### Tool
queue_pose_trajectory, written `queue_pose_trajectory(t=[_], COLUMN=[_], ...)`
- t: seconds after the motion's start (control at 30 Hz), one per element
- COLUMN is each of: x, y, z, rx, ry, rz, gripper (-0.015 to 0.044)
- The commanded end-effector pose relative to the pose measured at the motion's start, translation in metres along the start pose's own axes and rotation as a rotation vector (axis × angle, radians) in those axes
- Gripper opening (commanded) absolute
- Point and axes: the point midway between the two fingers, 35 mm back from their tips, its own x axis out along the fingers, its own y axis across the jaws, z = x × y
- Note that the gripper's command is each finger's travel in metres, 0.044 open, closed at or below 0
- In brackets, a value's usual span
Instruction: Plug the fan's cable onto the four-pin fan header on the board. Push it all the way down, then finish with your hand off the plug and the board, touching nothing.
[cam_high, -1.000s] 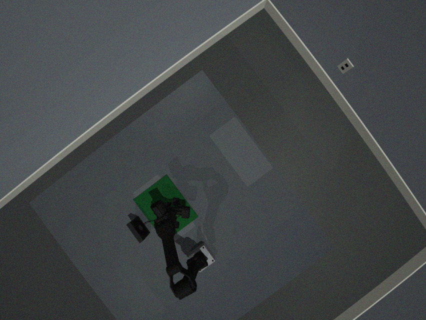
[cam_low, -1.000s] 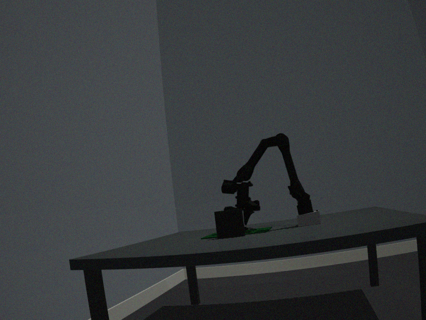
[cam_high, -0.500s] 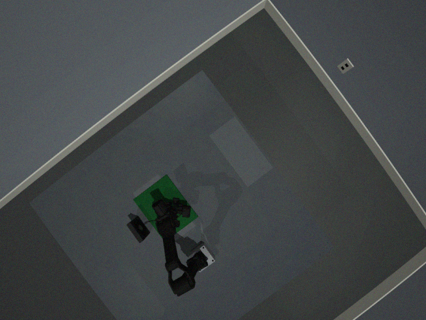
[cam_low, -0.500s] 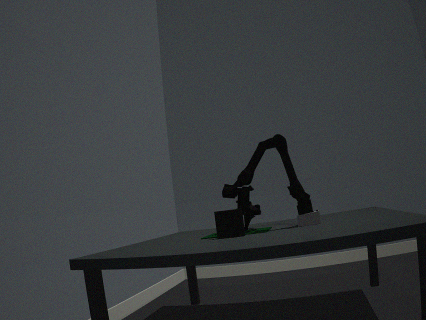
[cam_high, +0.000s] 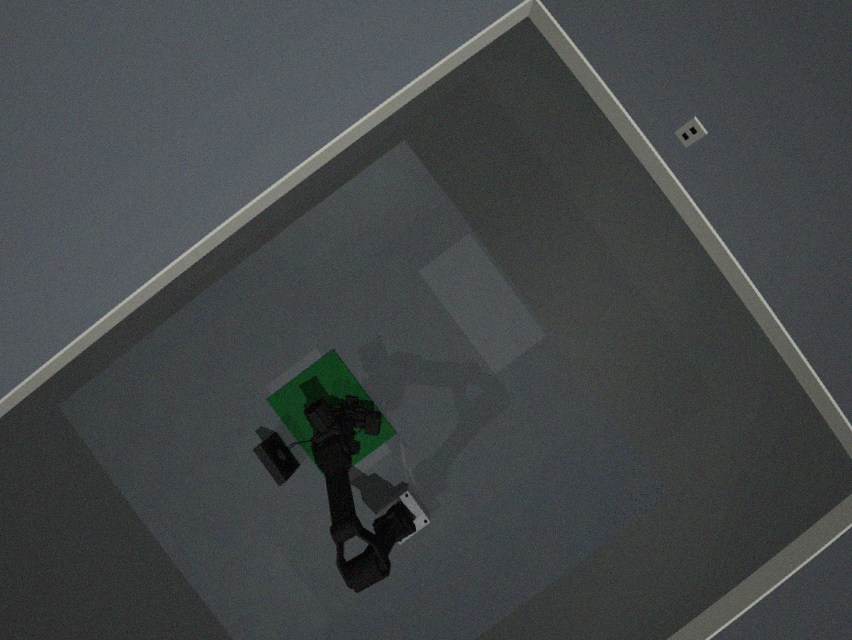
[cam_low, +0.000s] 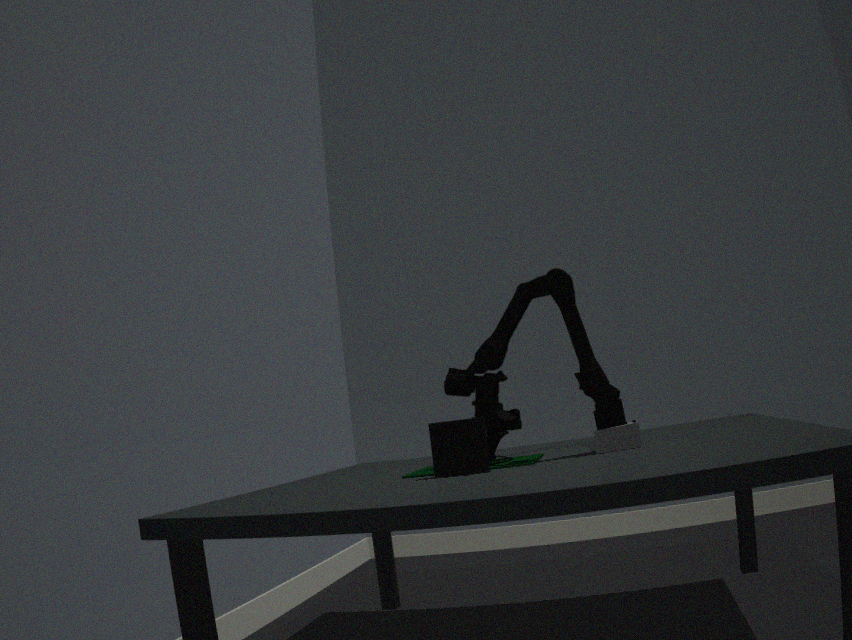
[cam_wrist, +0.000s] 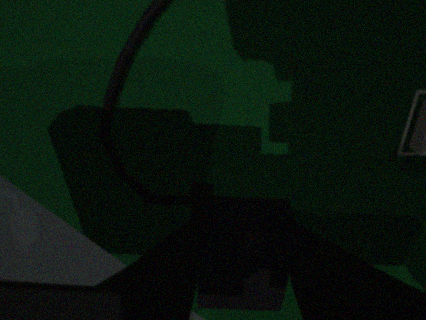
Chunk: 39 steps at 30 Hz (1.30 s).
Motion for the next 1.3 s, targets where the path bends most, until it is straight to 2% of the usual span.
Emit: queue_pose_trajectory(t=[0.0,0.77,1.27], x=[-0.004,-0.068,-0.068], y=[0.000,0.001,0.000], z=[-0.002,-0.016,-0.013], rx=[0.000,0.002,0.488], ry=[0.000,-0.005,-0.079], rz=[0.000,-0.003,0.019], gripper=[0.0000,0.0000,0.0000])
